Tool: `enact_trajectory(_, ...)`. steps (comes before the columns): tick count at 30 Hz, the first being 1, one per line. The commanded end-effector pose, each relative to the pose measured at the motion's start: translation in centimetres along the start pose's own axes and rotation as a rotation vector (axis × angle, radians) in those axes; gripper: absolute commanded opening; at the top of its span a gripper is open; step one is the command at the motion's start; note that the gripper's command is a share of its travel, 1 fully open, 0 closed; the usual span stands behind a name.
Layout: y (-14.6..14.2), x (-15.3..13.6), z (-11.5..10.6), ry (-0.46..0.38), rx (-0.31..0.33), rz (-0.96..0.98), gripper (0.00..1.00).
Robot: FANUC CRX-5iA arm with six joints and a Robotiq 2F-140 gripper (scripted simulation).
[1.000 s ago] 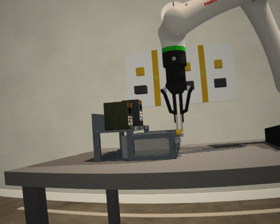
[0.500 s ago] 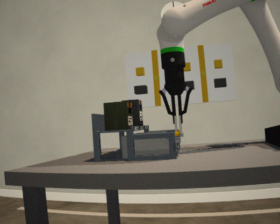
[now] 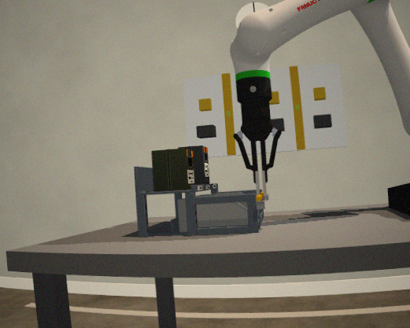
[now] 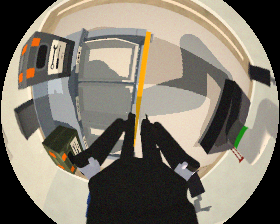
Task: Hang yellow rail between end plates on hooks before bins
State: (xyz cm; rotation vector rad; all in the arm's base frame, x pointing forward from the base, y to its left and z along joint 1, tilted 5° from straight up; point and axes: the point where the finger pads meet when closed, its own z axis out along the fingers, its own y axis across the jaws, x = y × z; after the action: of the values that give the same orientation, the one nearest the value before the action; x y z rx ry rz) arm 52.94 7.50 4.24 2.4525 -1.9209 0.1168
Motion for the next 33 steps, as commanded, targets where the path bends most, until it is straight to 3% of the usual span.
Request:
enact_trajectory(1,0.00,0.00,0.20,0.000,0.000,0.000,0.00)
enact_trajectory(33,0.08,0.00,0.92,0.000,0.000,0.000,0.00)
